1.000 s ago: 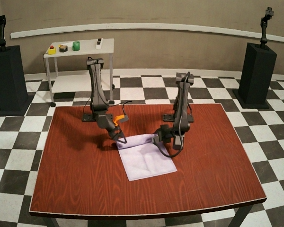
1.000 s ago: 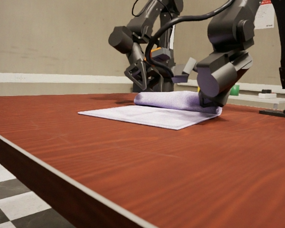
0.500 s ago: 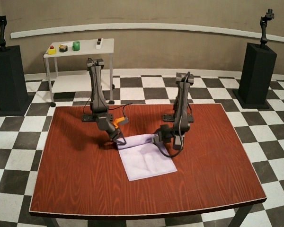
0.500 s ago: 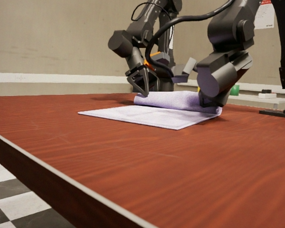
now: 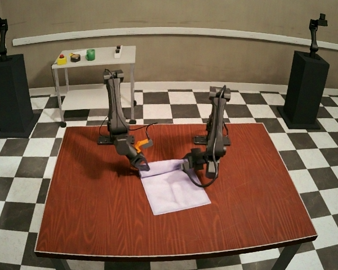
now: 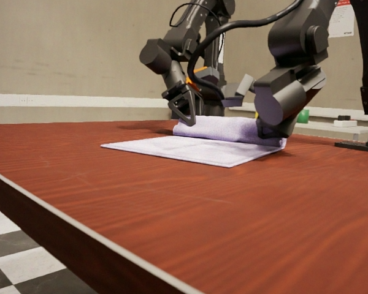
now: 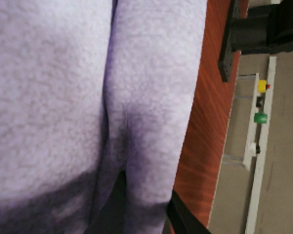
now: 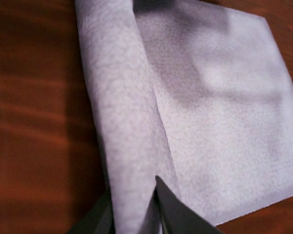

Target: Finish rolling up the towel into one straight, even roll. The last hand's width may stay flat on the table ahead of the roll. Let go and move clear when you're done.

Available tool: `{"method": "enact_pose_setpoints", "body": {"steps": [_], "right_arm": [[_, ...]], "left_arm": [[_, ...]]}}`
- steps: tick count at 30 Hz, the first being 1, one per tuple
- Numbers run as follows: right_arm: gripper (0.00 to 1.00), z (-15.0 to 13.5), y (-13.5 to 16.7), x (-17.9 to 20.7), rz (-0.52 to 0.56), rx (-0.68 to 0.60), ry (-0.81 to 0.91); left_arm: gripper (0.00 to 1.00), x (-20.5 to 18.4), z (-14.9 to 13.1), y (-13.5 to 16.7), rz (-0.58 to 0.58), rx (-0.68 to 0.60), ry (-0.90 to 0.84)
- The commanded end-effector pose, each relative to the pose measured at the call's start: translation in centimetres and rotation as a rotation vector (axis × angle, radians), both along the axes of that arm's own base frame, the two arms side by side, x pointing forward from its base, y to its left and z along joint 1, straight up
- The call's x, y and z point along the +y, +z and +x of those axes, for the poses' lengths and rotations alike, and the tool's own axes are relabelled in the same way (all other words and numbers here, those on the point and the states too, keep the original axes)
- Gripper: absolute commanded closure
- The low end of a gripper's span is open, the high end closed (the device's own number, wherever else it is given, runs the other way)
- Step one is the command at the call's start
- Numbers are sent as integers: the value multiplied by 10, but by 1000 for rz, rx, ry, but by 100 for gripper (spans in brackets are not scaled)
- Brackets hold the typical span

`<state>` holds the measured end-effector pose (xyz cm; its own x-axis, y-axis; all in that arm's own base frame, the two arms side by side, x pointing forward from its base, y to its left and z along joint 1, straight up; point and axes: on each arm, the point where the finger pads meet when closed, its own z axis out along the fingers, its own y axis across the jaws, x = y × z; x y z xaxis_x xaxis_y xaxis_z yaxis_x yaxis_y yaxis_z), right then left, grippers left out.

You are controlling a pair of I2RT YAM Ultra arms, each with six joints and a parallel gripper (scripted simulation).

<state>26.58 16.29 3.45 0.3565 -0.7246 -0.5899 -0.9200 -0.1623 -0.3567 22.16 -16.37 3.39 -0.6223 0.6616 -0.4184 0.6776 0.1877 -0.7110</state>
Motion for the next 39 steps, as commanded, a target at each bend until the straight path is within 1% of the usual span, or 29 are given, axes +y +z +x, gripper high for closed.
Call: {"method": "enact_pose_setpoints", "body": {"steps": [1,9,11,16,21,26,28,34,39], "right_arm": [[78,-6,-4,0,11,18,8],[78,-6,-4,0,11,18,8],[78,-6,-4,0,11,18,8],[78,-6,-4,0,11,18,8],[78,-6,-4,0,4,44,7],[78,-6,-3,0,-14,117,7],[78,-6,-3,0,-14,117,7],[78,-6,-2,0,-47,250,6],[78,-6,0,0,-81,388,5]], "left_arm": [[70,6,0,-10,32,-1,-19],[36,6,0,-1,32,-1,-19],[36,6,0,-1,32,-1,-19],[15,6,0,2,32,-1,-19],[15,15,6,10,32,-1,-19],[15,34,17,26,32,-1,-19],[15,34,17,26,32,-1,-19],[15,53,28,42,32,-1,-19],[14,53,28,43,38,-27,-17]]}}
